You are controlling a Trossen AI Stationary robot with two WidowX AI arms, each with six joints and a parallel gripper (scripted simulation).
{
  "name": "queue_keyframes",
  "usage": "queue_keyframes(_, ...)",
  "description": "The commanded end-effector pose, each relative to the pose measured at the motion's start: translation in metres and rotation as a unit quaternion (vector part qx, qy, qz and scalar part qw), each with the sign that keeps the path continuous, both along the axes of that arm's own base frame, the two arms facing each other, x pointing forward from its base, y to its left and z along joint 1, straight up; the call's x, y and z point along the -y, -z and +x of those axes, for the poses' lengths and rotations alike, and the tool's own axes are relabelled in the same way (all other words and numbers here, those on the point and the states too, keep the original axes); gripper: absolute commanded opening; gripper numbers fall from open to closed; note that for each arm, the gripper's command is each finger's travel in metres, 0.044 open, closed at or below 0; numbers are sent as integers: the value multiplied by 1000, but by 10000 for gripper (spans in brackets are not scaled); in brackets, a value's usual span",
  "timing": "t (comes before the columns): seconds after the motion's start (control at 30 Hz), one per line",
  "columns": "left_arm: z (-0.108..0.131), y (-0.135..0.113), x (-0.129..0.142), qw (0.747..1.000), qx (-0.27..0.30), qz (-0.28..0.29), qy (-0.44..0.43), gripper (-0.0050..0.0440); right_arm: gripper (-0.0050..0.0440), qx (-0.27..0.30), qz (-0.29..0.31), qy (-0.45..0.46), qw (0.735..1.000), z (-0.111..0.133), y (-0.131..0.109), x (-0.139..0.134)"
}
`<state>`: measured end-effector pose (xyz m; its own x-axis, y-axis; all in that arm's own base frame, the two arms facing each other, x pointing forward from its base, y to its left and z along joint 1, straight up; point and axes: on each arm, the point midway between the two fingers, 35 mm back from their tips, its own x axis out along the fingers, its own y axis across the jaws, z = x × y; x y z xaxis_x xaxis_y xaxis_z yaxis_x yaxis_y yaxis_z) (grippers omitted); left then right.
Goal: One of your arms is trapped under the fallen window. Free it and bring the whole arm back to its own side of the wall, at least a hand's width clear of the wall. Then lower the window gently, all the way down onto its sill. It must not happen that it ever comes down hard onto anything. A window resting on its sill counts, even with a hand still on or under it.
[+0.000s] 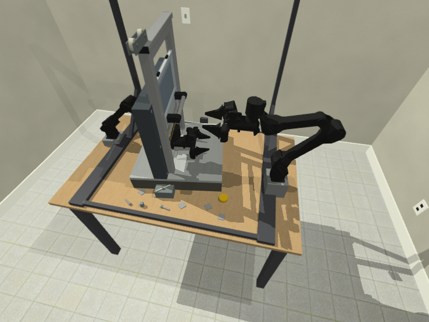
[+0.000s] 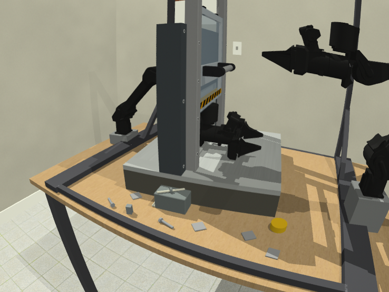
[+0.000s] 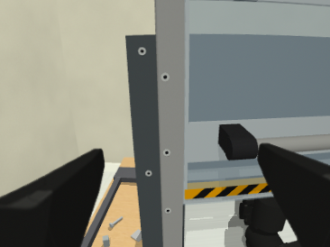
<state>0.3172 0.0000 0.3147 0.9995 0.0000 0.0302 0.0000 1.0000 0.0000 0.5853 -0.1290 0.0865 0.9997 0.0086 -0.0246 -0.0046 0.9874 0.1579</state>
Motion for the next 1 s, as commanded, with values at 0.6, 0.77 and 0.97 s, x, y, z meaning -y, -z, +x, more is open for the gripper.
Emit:
queue_keyframes(0.6, -1, -8, 0, 1000, 10, 0, 0, 400, 400, 28, -3, 1, 1000, 3, -31, 1)
queue_keyframes(0.77, -1, -8, 0, 1000, 10, 0, 0, 400, 400, 28, -3, 1, 1000, 3, -31, 1)
queue_keyframes(0.97, -1, -8, 0, 1000, 10, 0, 0, 400, 400, 28, -3, 1, 1000, 3, -31, 1)
